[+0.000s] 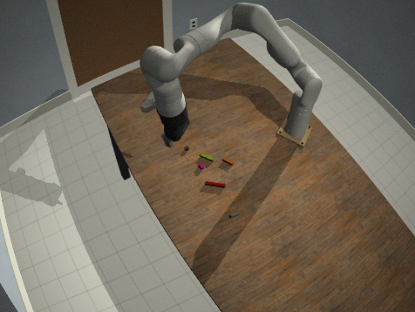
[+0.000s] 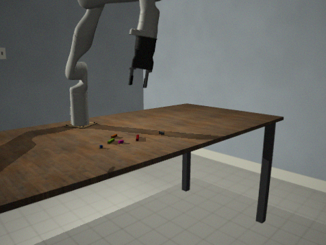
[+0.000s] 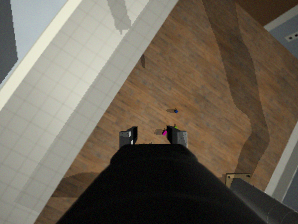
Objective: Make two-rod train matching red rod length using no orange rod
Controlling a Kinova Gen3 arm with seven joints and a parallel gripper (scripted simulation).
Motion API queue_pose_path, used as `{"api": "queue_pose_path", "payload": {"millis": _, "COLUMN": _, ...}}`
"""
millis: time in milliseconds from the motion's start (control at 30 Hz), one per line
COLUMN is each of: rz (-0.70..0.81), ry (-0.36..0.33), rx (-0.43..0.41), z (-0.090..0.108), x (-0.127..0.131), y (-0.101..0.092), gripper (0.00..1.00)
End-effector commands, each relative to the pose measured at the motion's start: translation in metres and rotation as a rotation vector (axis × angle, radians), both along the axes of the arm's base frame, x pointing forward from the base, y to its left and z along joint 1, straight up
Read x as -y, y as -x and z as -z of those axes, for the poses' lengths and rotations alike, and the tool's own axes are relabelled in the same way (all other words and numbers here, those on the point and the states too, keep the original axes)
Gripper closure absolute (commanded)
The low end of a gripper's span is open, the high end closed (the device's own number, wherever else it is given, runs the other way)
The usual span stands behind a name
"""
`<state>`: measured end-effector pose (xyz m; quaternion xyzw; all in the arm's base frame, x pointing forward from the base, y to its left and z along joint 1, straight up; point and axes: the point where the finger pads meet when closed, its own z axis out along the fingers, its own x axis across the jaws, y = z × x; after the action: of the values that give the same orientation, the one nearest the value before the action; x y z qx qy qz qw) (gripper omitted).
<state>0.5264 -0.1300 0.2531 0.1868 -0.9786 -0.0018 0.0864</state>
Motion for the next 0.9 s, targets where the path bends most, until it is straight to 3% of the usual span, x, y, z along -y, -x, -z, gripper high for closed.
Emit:
{"api": "queue_pose_path", "payload": {"millis": 0, "rz": 0.0, "ry": 0.001, "rx": 0.002, "z": -0.0012, "x": 0.0, "y": -0.0002, "gripper": 0.0}}
{"api": "queue_pose_path", "payload": {"millis": 867, "rz": -0.04, "ry": 0.003, "rx": 0.014, "z": 0.0054, "x": 0.005, "y": 0.0014, "gripper": 0.0}}
